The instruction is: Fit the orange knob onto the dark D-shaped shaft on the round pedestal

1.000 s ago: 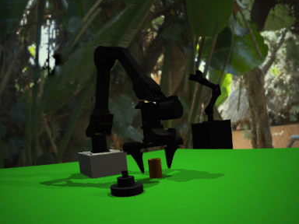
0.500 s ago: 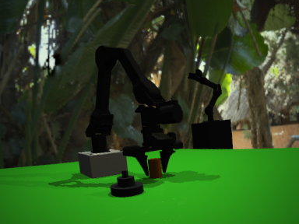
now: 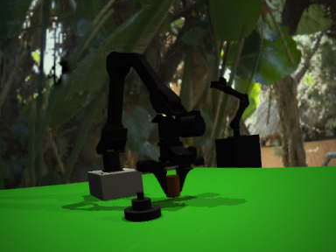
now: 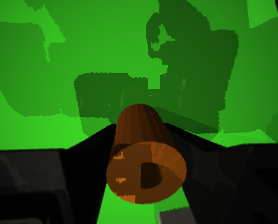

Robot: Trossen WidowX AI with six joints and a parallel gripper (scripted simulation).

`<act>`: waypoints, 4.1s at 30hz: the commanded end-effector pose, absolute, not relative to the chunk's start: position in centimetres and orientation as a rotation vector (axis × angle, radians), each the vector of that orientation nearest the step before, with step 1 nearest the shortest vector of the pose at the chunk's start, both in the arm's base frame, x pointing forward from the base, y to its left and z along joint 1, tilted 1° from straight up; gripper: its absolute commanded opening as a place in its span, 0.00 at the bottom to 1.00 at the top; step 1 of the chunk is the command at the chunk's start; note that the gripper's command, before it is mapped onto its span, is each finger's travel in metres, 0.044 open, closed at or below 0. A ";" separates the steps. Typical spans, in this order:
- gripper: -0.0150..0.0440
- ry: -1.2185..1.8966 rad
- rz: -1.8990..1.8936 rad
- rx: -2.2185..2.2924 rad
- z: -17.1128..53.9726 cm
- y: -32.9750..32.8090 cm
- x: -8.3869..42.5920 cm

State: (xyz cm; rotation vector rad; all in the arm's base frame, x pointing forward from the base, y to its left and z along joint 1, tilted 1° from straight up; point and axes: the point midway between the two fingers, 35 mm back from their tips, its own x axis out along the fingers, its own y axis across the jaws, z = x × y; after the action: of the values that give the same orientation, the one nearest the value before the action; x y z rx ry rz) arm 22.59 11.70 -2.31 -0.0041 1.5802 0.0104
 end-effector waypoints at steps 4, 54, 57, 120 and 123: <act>0.25 1.549 0.019 0.010 2.4 12.5 24.1; 0.25 1.556 0.005 0.018 8.9 7.2 28.7; 0.25 1.554 0.006 0.017 8.7 6.5 29.3; 0.25 1.541 0.007 0.004 3.4 -2.6 34.9; 0.25 1.540 0.007 0.003 3.5 -2.6 34.9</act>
State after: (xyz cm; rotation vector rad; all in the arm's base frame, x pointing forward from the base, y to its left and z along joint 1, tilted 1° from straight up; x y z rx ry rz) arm 34.54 -2.50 3.14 0.0072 1.5511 0.0076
